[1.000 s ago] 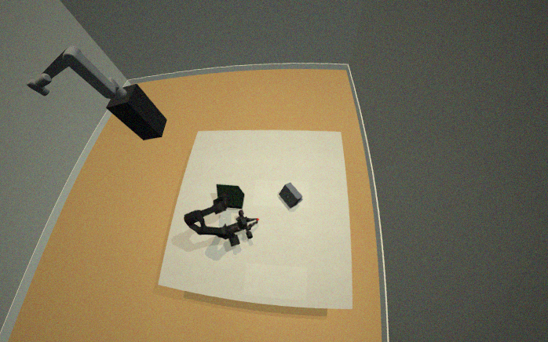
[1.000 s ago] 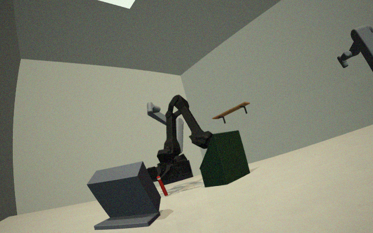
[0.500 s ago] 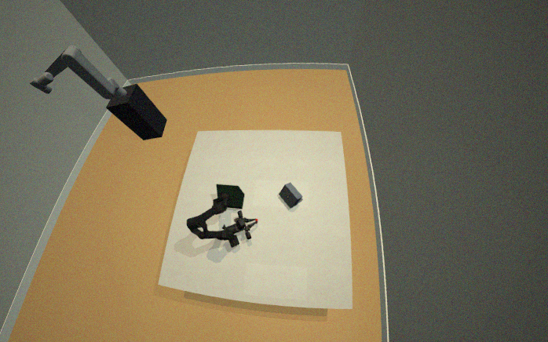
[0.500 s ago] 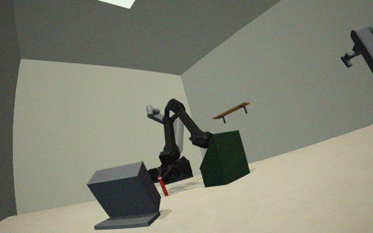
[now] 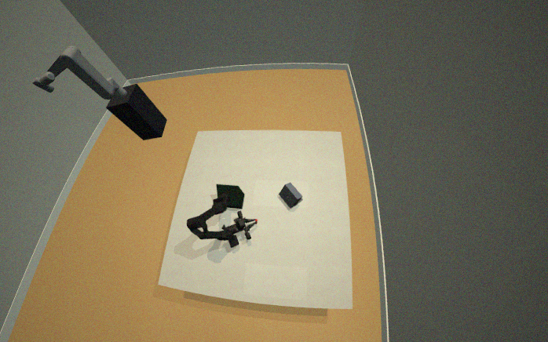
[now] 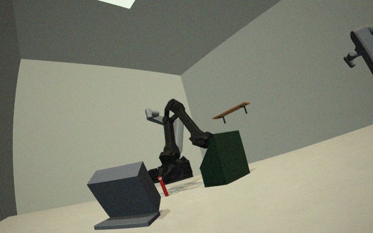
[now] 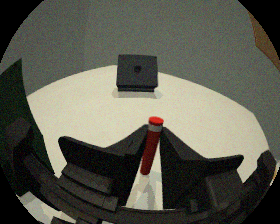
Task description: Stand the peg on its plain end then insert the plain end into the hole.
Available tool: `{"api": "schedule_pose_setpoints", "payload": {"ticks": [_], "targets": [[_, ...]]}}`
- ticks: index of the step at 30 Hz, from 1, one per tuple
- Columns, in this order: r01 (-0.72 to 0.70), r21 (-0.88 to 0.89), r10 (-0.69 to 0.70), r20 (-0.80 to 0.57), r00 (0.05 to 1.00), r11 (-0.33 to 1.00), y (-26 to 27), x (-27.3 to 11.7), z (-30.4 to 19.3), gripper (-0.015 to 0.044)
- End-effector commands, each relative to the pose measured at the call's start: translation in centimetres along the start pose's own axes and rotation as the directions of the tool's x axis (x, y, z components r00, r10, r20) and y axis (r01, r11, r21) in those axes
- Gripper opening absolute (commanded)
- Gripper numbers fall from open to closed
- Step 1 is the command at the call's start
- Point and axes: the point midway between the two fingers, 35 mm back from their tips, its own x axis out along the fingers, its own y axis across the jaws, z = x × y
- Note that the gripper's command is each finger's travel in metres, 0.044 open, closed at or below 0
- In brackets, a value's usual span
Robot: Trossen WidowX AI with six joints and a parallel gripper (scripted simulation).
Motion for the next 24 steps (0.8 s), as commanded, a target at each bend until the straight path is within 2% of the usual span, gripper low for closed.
{"api": "schedule_pose_setpoints", "payload": {"ticks": [1, 24], "targets": [[0.000, 0.000, 0.000, 0.000, 1.000, 1.000, 0.01, 0.04, -0.18, 0.0051], [0.002, 0.007, -0.002, 0.002, 1.000, 1.000, -0.02, -0.38, -0.48, 0.0051]]}}
